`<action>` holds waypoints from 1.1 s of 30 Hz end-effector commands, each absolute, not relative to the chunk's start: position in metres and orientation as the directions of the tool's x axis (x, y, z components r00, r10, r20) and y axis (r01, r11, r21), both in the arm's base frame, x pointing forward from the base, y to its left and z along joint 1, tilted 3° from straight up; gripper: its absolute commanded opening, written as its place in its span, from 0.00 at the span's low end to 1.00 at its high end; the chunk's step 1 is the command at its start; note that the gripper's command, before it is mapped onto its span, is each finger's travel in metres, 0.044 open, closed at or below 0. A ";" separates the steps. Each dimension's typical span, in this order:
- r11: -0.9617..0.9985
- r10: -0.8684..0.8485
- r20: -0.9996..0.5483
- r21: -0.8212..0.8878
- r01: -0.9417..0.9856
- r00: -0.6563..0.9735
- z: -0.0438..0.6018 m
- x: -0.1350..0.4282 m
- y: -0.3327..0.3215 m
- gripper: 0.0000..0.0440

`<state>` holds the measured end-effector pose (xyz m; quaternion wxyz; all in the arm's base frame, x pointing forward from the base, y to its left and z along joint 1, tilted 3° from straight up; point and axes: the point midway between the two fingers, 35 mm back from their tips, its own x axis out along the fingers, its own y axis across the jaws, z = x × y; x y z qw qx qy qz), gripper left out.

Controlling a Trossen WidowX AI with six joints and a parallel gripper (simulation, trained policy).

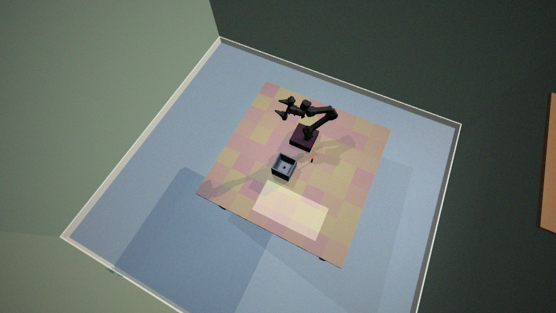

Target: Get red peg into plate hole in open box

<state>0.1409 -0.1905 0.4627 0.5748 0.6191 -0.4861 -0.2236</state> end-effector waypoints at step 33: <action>-0.702 -0.281 -0.166 0.707 -0.085 0.945 0.383 0.255 -0.047 0.98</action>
